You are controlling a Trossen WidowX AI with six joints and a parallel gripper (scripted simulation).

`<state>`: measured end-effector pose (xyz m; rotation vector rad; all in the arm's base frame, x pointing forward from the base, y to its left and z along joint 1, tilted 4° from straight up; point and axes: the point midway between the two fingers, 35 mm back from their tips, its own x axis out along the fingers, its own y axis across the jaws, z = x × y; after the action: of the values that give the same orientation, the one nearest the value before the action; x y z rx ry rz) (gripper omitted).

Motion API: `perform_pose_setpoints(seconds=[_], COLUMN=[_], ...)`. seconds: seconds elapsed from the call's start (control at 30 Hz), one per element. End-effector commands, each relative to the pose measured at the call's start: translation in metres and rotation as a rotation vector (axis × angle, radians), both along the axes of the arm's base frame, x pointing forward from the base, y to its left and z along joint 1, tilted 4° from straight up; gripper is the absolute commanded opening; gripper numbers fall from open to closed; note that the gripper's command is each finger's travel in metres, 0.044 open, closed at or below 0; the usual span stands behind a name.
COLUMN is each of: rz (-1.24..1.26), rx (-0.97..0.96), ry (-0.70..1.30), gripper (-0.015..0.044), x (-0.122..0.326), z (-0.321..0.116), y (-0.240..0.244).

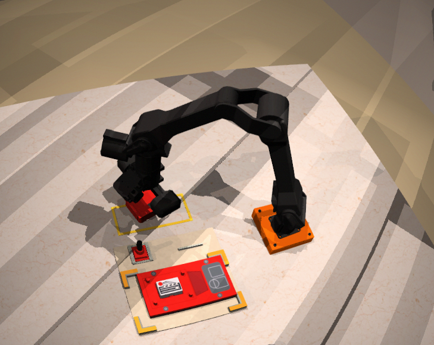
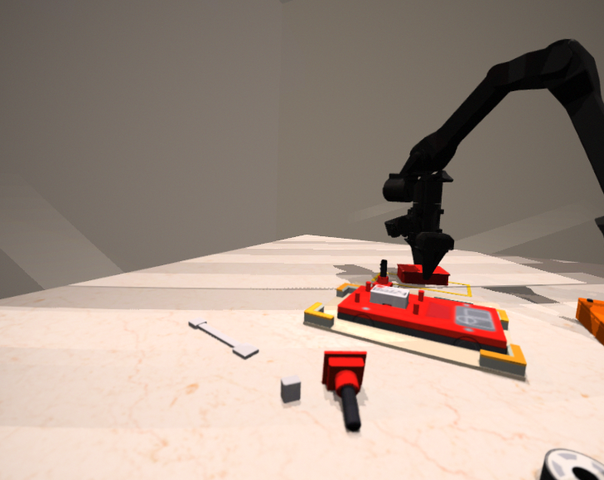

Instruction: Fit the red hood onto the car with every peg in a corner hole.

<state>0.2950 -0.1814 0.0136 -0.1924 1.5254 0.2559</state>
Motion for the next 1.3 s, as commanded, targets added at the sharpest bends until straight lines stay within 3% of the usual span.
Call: perform_pose_setpoints(seconds=[0.0, 0.23, 0.27, 1.27], rz=[0.0, 0.0, 0.0, 0.0], rx=[0.0, 0.0, 0.0, 0.0], ry=[0.0, 0.0, 0.0, 0.0], gripper=[0.019, 0.0006, 0.0, 0.0], x=[0.0, 0.0, 0.0, -0.002], z=[0.002, 0.011, 0.012, 0.088], y=[0.0, -0.001, -0.001, -0.005])
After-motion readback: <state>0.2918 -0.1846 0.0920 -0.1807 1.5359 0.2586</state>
